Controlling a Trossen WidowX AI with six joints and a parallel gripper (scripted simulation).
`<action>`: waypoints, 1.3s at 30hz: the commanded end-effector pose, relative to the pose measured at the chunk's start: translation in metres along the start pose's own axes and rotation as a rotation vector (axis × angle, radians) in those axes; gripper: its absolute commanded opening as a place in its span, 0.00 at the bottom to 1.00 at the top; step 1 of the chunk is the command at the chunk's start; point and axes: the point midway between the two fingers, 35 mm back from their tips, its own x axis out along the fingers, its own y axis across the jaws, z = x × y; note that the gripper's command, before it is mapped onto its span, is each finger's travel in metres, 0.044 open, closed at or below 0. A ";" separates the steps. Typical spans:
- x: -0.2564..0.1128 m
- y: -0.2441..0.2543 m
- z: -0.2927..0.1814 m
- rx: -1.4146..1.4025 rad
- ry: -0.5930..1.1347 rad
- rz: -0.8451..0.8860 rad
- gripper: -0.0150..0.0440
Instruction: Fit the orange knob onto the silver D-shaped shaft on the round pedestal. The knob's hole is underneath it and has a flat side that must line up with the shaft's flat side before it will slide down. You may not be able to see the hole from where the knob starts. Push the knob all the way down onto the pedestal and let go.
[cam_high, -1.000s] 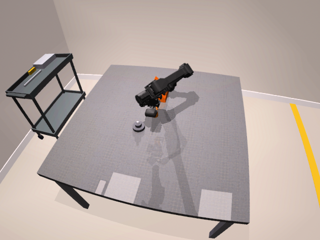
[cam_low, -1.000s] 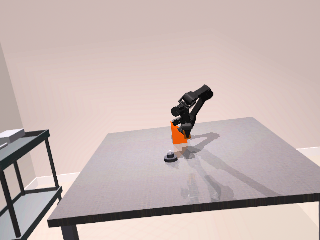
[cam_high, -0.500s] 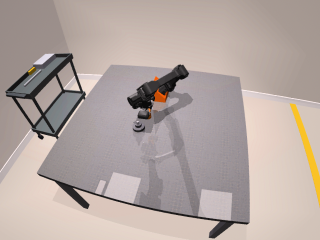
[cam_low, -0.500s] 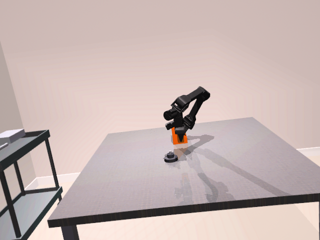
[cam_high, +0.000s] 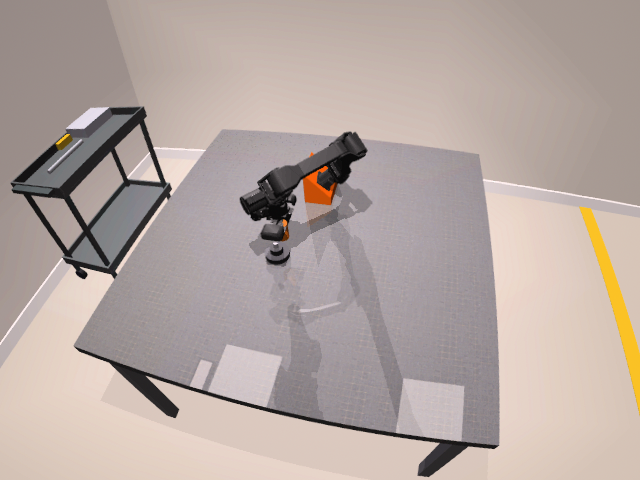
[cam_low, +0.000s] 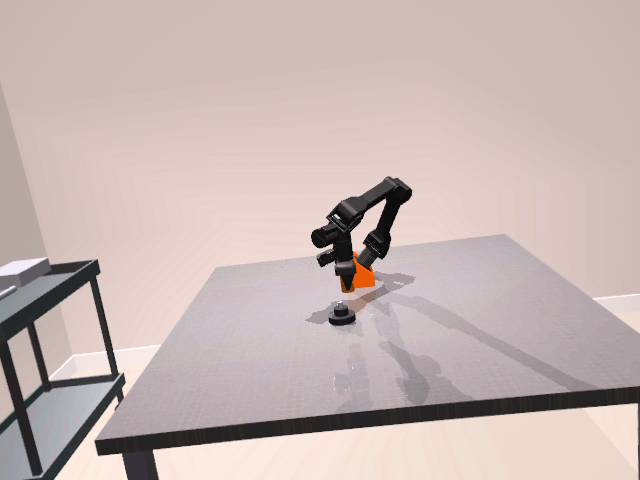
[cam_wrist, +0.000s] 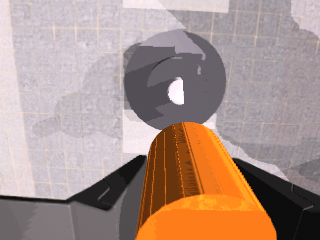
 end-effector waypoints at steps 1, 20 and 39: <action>0.001 0.002 0.013 -0.004 -0.007 0.009 0.25; 0.032 0.002 0.029 0.006 -0.005 0.011 0.25; 0.033 0.003 0.029 0.002 -0.004 0.011 0.25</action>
